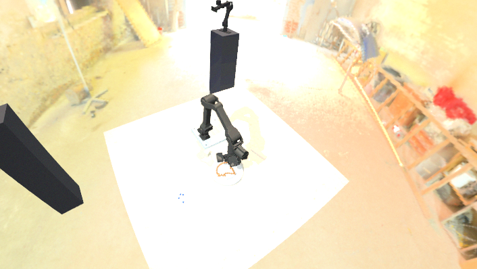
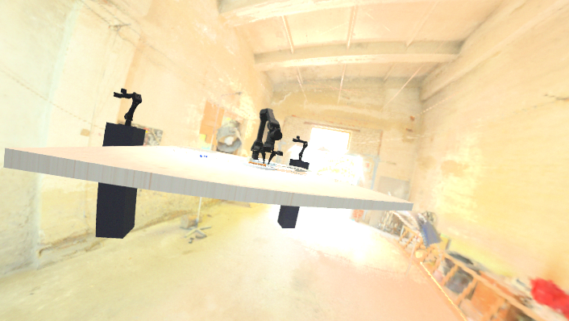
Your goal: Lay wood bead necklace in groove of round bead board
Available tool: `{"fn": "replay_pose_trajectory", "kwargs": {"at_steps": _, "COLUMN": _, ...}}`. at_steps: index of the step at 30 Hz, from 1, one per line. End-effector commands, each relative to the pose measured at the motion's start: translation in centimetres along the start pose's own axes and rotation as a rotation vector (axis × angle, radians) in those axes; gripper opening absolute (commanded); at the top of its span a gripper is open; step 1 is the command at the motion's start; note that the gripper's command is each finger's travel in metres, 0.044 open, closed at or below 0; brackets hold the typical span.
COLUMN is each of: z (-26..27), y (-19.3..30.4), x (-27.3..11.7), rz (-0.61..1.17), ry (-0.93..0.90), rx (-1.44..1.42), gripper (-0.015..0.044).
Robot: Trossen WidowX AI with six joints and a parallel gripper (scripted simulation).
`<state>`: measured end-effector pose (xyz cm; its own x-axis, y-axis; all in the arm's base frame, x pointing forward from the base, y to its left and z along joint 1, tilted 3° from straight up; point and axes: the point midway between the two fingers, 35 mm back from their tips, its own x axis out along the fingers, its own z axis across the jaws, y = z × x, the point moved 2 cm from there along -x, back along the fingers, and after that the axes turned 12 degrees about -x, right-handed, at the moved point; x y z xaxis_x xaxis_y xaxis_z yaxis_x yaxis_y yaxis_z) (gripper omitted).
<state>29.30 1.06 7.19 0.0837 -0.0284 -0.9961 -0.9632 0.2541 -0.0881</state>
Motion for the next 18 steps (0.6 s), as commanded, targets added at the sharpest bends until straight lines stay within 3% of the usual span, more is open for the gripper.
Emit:
{"fn": "replay_pose_trajectory", "kwargs": {"at_steps": 1, "z": -0.06, "y": 0.23, "x": 0.59, "rz": 0.008, "ry": 0.002, "rx": 0.004, "gripper": 0.012}}
{"fn": "replay_pose_trajectory", "kwargs": {"at_steps": 4, "z": -0.06, "y": 0.23, "x": 0.59, "rz": 0.008, "ry": 0.002, "rx": 0.004, "gripper": 0.012}}
{"fn": "replay_pose_trajectory", "kwargs": {"at_steps": 9, "z": -0.03, "y": 0.09, "x": 0.36, "rz": 0.004, "ry": 0.001, "rx": 0.0, "gripper": 0.0}}
{"fn": "replay_pose_trajectory", "kwargs": {"at_steps": 18, "z": -0.03, "y": 0.09, "x": 0.36, "rz": 0.004, "ry": 0.001, "rx": 0.0, "gripper": 0.0}}
